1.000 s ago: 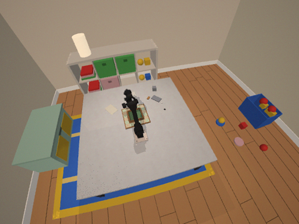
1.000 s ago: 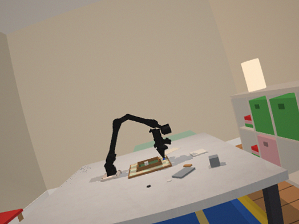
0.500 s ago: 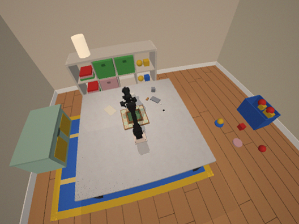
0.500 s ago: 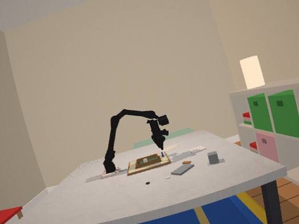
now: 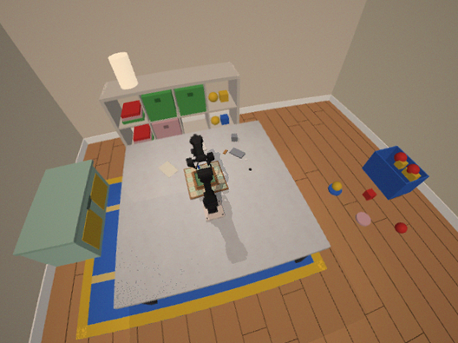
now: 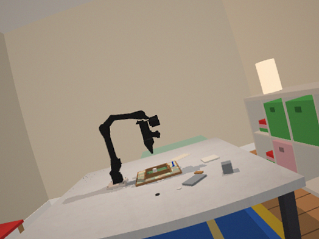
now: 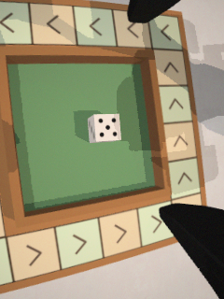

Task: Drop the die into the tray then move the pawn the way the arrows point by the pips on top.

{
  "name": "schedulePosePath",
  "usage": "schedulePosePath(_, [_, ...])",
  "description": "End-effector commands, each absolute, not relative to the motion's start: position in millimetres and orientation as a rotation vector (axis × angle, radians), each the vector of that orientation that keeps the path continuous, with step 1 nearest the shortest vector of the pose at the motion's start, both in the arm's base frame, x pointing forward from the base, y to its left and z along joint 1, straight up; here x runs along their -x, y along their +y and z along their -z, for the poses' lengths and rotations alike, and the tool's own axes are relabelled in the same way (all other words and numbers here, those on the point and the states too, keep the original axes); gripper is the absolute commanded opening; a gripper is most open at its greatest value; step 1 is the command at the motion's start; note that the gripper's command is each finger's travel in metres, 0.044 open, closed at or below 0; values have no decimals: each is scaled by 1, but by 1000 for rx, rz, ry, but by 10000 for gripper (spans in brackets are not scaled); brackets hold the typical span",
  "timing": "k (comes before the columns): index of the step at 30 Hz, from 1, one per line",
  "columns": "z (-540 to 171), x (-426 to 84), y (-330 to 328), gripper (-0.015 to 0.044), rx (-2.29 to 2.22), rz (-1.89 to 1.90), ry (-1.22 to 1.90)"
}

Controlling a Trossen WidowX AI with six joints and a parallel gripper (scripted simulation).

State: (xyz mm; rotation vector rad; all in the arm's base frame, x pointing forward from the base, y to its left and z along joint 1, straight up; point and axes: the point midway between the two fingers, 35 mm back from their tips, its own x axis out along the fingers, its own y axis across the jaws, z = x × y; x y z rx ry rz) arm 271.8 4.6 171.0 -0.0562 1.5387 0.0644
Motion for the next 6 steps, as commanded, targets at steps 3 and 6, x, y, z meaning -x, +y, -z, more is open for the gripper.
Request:
schedulePosePath(3, [-174, -259, 3, 440, 49, -57, 1540])
schedulePosePath(6, [-174, -259, 3, 440, 49, -57, 1540])
